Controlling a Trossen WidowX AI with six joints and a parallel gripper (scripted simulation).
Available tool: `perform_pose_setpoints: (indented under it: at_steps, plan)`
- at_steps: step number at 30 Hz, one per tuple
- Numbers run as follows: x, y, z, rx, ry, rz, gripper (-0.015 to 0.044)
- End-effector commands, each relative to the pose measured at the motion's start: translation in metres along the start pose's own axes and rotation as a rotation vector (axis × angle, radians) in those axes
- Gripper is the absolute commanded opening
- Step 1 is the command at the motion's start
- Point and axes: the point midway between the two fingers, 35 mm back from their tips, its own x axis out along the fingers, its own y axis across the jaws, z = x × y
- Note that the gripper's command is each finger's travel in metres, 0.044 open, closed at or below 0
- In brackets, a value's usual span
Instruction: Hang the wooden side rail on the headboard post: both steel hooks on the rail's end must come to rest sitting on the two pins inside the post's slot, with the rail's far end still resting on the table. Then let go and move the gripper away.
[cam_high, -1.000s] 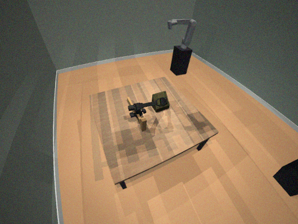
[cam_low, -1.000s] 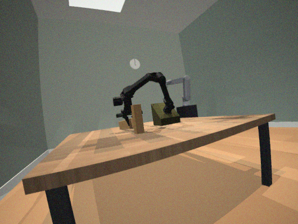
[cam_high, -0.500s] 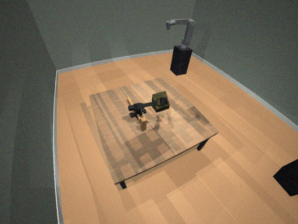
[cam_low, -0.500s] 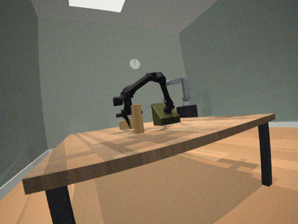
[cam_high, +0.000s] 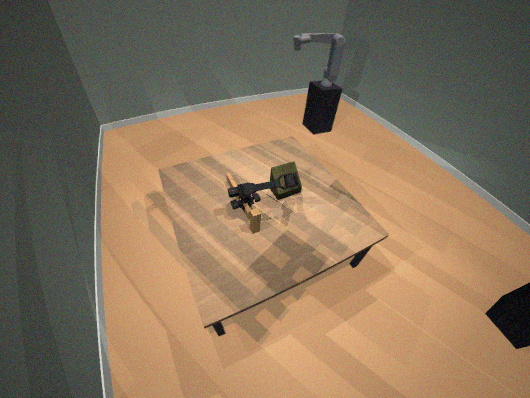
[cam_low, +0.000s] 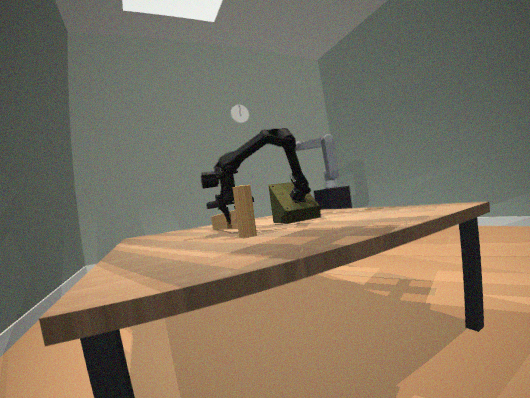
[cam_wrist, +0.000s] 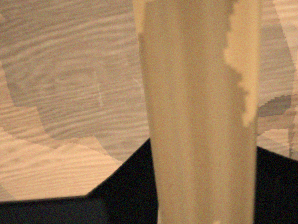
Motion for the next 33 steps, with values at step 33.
perform_pose_setpoints:
  at_steps: [33]
  plan:
    - [-0.0063, 0.0024, -0.0052, -0.003, -0.003, 0.016, 0.0000]
